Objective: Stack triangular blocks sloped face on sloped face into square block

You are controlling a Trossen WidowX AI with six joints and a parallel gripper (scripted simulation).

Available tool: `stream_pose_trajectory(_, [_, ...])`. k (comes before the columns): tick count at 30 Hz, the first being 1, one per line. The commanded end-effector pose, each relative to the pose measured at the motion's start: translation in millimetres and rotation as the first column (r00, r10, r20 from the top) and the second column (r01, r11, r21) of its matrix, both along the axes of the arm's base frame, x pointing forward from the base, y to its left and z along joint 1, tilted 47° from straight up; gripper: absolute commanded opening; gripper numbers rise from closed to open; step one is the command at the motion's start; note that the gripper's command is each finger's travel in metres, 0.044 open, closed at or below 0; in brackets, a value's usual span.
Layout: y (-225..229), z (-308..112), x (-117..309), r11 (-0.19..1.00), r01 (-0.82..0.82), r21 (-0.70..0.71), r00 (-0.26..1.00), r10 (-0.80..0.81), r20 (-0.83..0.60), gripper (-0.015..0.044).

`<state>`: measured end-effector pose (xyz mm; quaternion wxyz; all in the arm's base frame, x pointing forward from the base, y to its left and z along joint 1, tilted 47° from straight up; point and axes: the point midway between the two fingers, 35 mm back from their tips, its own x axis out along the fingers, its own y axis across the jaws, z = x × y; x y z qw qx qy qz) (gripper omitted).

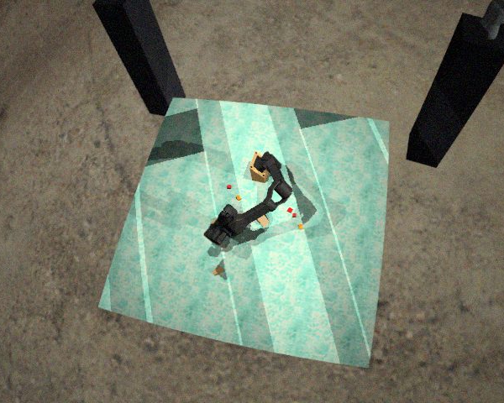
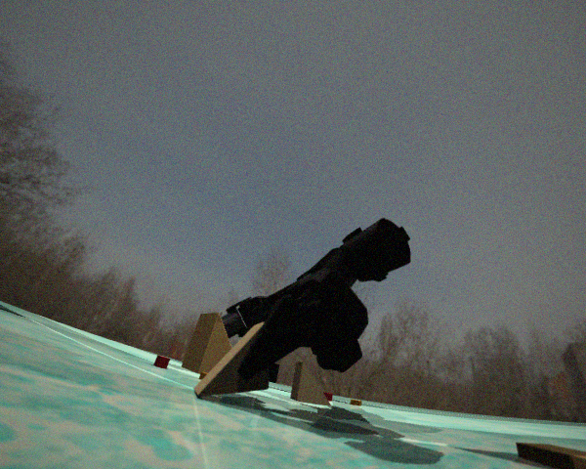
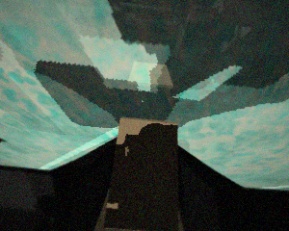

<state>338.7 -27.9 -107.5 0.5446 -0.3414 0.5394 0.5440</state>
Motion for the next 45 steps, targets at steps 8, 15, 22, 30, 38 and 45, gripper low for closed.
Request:
stream_pose_trajectory(8, [-19.6,-2.9,-5.2,0.965,0.050,0.258,0.997,-0.062,0.038,0.0000])
stream_pose_trajectory(15, [-32.1,-7.2,-8.3,0.903,0.076,0.422,0.993,-0.109,0.055,0.0000])
stream_pose_trajectory(22, [-43.5,-13.5,-11.7,0.813,0.094,0.575,0.985,-0.158,0.063,0.0000])
stream_pose_trajectory(30, [-53.8,-22.2,-15.6,0.690,0.103,0.717,0.976,-0.209,0.061,0.0000])
stream_pose_trajectory(38, [-62.8,-33.5,-19.9,0.528,0.102,0.843,0.963,-0.264,0.049,0.0000])
stream_pose_trajectory(45, [-60.6,-31.0,-19.9,0.558,0.104,0.823,0.968,-0.248,0.046,0.0157])
